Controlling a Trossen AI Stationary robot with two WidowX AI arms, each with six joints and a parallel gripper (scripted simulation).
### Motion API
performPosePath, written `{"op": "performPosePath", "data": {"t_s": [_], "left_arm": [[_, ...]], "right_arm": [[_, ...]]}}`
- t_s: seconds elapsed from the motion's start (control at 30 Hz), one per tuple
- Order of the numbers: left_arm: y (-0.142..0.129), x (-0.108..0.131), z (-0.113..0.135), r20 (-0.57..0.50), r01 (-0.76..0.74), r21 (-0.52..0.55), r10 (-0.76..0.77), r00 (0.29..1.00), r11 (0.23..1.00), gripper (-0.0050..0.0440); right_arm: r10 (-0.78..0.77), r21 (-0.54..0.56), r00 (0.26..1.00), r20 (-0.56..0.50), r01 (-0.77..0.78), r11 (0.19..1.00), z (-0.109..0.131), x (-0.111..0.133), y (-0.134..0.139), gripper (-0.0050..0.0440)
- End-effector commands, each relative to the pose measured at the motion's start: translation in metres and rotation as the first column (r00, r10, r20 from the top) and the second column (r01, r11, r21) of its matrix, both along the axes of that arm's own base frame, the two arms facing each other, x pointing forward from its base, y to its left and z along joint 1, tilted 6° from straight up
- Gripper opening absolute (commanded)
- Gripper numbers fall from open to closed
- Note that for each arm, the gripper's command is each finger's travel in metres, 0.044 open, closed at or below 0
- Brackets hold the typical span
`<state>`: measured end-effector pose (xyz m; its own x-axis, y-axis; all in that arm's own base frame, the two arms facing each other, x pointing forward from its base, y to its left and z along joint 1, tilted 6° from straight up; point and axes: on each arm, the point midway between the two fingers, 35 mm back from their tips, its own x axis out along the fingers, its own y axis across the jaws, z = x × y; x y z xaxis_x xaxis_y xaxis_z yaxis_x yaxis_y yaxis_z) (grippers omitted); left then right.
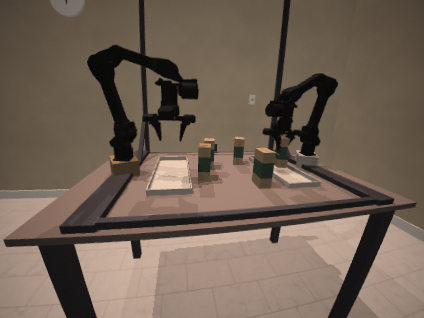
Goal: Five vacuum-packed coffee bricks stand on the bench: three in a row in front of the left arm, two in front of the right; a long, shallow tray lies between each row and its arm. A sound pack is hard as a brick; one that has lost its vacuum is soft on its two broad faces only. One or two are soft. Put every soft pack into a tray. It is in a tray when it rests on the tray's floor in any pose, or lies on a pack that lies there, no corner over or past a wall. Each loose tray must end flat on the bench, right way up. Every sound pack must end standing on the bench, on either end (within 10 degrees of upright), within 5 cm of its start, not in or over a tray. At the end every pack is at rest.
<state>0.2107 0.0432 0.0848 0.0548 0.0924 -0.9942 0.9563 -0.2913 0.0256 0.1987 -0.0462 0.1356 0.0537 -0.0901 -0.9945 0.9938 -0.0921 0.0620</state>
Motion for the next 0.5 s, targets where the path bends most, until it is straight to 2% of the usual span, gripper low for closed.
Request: {"op": "performPosePath", "data": {"t_s": [0.0, 0.47], "left_arm": [[0.0, 0.003, -0.002, 0.018, 0.004, -0.001, -0.004, 1.0, 1.0, 0.0108], [0.002, 0.004, -0.017, 0.018, 0.004, -0.001, -0.004, 1.0, 1.0, 0.0108]], "right_arm": [[0.004, -0.001, 1.0, 0.016, -0.004, 1.0, 0.004, 0.001, 0.0, 0.0363], [0.004, -0.001, 1.0, 0.016, -0.004, 1.0, 0.004, 0.001, 0.0, 0.0363]]}}
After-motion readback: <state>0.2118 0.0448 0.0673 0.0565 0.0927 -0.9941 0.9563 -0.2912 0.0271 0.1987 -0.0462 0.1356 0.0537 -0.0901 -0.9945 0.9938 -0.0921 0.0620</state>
